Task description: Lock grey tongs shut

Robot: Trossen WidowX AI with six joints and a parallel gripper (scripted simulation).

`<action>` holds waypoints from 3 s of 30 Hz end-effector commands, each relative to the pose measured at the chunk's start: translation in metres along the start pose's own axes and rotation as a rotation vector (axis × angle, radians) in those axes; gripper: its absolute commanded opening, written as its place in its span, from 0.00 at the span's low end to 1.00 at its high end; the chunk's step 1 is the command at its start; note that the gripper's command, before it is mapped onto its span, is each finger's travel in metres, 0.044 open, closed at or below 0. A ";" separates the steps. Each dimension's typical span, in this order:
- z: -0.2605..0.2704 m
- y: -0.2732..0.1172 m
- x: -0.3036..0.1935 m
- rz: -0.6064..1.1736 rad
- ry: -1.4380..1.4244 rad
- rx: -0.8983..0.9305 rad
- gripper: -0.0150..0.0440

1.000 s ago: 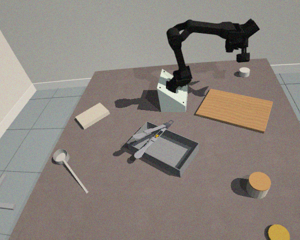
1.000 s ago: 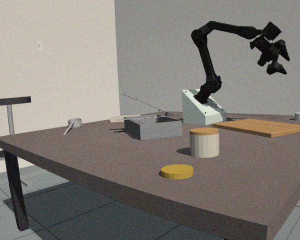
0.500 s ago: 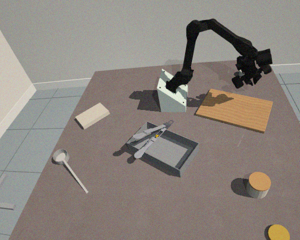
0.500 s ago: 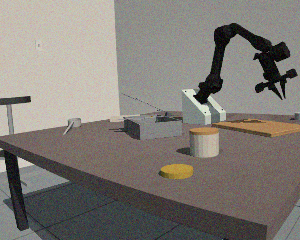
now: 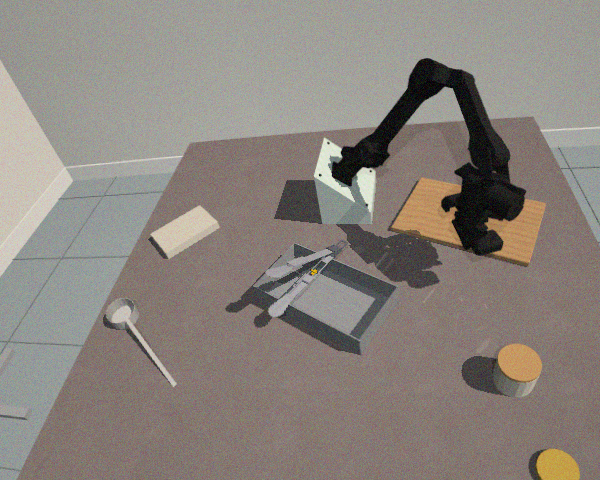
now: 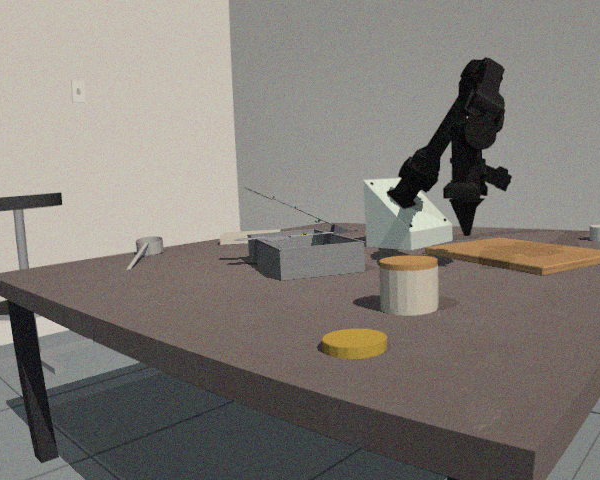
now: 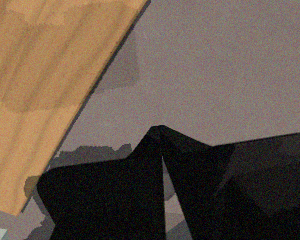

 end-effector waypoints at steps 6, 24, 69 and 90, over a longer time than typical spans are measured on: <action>-0.039 -0.015 -0.146 0.116 1.032 -0.006 0.00; 0.023 -0.066 -0.354 0.031 2.480 0.011 0.00; 0.024 -0.008 -0.354 0.029 2.480 0.012 0.00; 0.041 -0.008 -0.368 0.032 2.481 0.008 0.00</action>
Point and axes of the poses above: the point midway between the two fingers, 35 mm back from their tips, its own y axis out along the fingers, its own z axis across the jaws, x = y × z, the point moved 10 cm from there along -y, back along the fingers, and after that the axes turned 2 degrees about -y, right-handed, at the moved point
